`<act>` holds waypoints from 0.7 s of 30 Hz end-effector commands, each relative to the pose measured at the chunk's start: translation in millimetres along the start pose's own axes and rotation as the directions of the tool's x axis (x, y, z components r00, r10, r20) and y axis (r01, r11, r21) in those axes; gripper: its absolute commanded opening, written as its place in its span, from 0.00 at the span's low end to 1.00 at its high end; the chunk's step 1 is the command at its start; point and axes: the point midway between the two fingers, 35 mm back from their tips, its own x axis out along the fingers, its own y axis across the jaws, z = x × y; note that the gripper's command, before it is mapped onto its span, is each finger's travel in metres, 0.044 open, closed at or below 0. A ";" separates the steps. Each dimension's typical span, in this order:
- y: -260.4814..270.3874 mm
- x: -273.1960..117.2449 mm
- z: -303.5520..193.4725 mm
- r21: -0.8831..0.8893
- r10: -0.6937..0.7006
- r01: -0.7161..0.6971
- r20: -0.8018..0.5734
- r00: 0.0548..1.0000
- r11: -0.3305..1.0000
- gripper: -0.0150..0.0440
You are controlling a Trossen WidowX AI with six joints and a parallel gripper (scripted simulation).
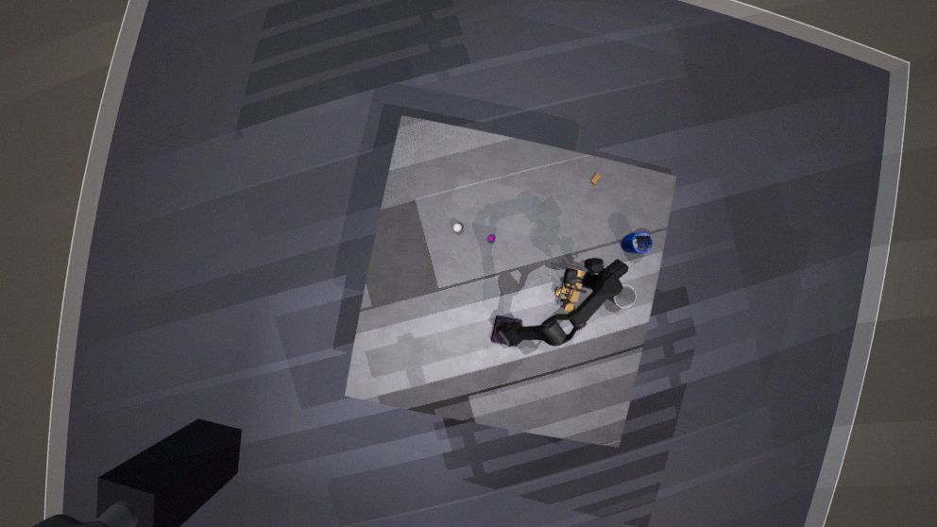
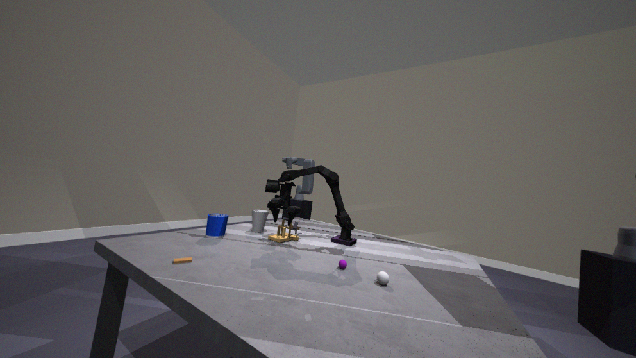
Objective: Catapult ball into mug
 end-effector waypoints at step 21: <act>-2.0 35.9 2.2 0.004 -0.008 0.008 0.011 1.000 1.000 1.00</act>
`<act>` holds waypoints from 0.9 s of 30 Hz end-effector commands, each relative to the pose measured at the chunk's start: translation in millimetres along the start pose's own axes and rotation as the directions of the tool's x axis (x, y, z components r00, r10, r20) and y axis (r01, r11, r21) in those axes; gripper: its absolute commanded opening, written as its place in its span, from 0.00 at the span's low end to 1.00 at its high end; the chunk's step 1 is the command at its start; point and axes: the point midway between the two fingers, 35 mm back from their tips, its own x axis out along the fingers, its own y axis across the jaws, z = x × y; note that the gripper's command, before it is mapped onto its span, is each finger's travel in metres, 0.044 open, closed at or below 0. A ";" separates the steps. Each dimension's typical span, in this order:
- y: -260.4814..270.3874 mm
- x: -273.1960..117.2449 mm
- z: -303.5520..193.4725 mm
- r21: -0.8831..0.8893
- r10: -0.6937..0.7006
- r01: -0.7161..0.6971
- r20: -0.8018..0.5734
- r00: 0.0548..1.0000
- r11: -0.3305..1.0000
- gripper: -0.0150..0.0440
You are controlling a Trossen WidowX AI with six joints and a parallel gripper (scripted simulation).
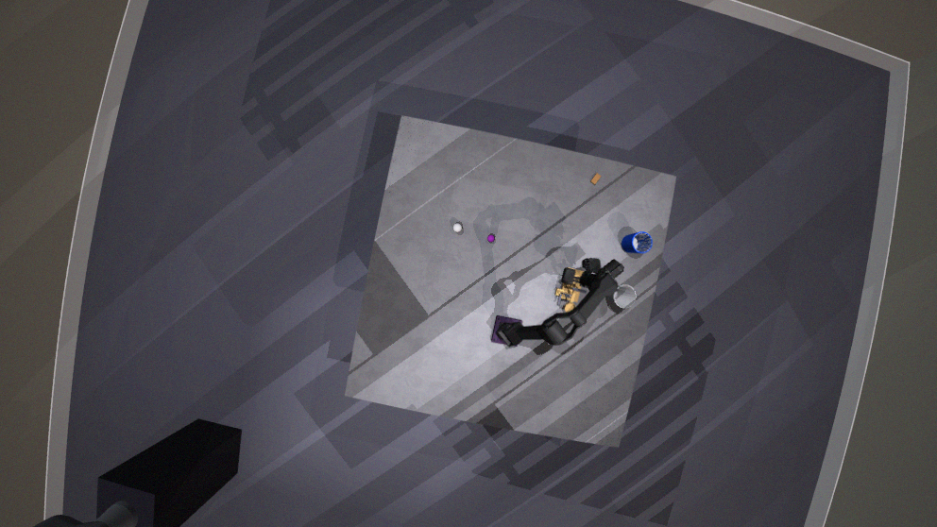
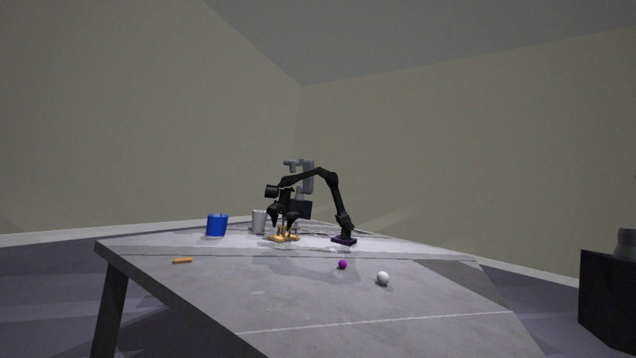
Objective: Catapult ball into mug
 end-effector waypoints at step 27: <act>0.8 21.6 -1.0 0.001 0.001 -0.001 -0.002 1.000 1.000 0.45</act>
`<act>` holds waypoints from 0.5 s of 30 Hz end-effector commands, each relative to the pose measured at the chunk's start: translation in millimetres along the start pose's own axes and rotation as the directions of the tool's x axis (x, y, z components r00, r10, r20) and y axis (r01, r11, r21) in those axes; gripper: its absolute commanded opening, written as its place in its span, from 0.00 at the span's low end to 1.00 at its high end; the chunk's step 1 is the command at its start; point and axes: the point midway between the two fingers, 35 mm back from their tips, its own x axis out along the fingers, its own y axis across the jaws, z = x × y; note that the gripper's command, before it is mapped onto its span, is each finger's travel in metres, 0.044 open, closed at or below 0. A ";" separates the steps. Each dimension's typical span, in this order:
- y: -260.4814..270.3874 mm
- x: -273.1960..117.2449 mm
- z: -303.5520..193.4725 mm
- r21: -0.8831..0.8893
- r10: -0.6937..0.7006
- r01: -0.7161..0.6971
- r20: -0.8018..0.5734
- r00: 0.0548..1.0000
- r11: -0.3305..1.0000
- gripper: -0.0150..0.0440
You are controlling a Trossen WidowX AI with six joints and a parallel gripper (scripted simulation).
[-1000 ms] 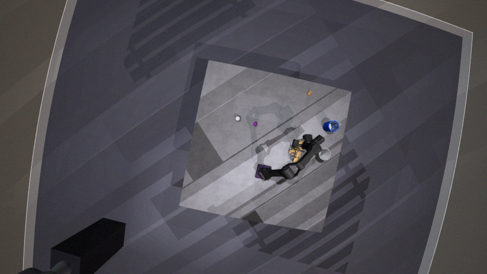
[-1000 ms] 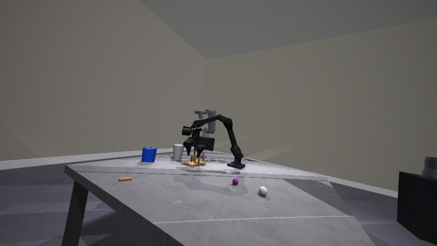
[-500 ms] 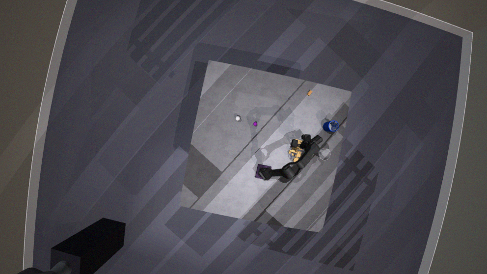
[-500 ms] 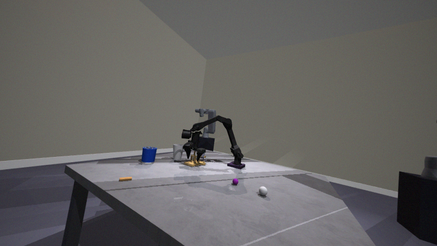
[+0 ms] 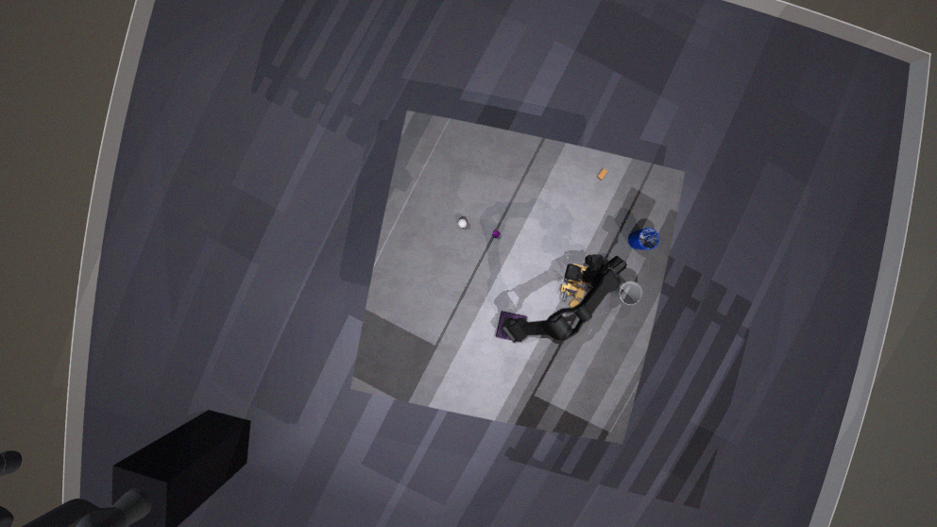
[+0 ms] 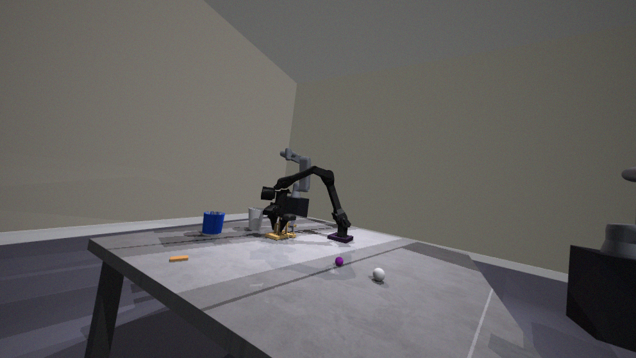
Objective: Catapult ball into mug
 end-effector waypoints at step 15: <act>-0.1 -50.0 0.0 0.022 0.000 0.000 0.000 1.000 1.000 0.25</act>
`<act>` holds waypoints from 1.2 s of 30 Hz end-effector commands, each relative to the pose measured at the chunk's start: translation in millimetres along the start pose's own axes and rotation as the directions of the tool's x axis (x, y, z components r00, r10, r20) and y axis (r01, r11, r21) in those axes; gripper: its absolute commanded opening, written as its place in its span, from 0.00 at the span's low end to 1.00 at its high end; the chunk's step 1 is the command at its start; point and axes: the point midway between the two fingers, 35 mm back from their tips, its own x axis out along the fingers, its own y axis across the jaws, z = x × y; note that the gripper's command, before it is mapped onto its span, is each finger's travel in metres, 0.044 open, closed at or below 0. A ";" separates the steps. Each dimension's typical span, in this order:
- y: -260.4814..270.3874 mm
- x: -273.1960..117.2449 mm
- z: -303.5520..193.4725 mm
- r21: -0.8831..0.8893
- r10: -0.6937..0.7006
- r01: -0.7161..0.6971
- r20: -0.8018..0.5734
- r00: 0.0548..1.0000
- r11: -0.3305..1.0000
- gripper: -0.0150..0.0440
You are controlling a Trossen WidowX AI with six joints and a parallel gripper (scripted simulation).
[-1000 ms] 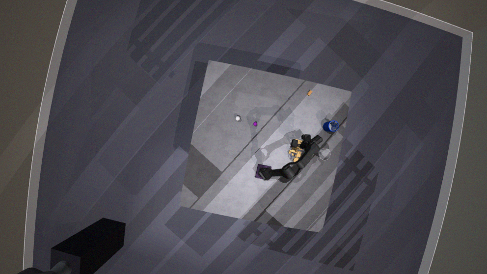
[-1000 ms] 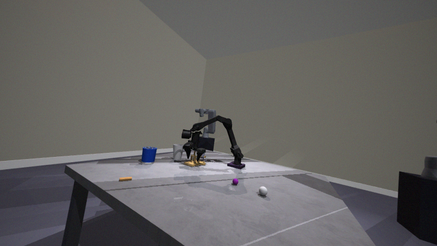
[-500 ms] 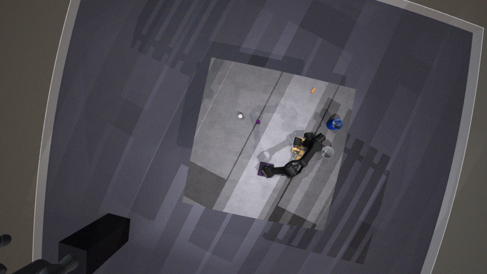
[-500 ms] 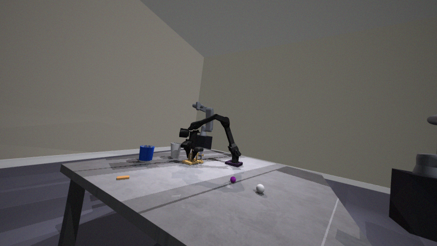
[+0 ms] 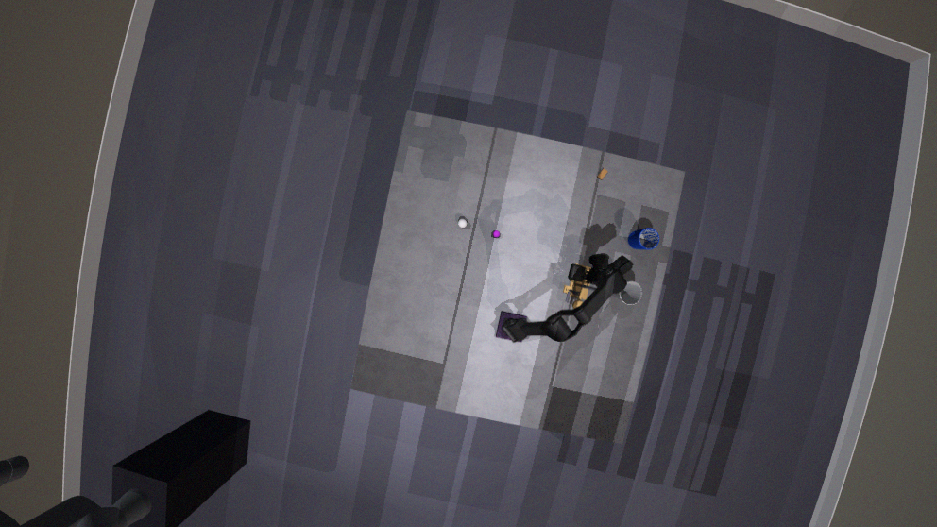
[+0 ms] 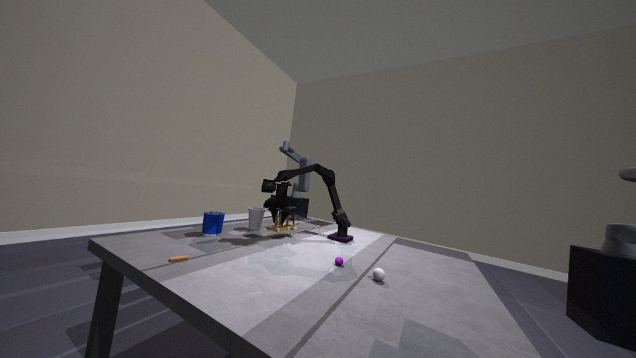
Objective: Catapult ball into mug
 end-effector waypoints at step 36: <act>-20.5 -3.4 -4.8 0.672 -0.010 0.000 0.010 1.000 0.740 0.25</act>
